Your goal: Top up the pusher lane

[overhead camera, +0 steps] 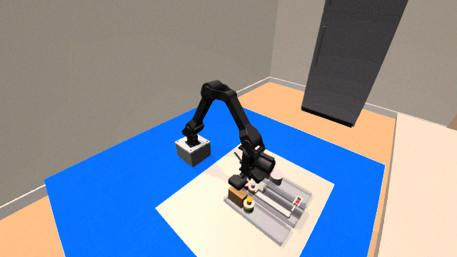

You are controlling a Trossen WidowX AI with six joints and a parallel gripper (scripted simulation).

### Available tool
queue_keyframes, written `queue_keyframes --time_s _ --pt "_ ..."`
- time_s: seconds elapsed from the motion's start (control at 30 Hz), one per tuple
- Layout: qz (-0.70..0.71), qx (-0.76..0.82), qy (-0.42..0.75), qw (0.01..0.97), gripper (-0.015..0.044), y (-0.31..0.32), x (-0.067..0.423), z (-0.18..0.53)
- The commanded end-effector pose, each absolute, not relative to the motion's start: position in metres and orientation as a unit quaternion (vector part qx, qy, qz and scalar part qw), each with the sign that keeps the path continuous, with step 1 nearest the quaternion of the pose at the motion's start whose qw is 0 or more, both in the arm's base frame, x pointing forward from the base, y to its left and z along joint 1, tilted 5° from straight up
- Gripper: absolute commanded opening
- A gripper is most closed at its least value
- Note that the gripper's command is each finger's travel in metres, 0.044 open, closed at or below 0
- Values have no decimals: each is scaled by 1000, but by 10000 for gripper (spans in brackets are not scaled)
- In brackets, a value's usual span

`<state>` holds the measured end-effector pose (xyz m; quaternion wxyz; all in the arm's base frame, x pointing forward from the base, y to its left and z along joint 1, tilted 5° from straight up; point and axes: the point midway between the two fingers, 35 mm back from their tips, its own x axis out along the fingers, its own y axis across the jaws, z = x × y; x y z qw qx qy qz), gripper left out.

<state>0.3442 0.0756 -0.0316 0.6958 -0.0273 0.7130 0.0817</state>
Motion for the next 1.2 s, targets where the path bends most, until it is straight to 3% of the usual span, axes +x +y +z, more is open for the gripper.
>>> queue_keyframes --time_s 0.0,1.17 --pt "82 -25 705 704 0 77 349 -31" --pt "82 -25 705 704 0 76 343 -31"
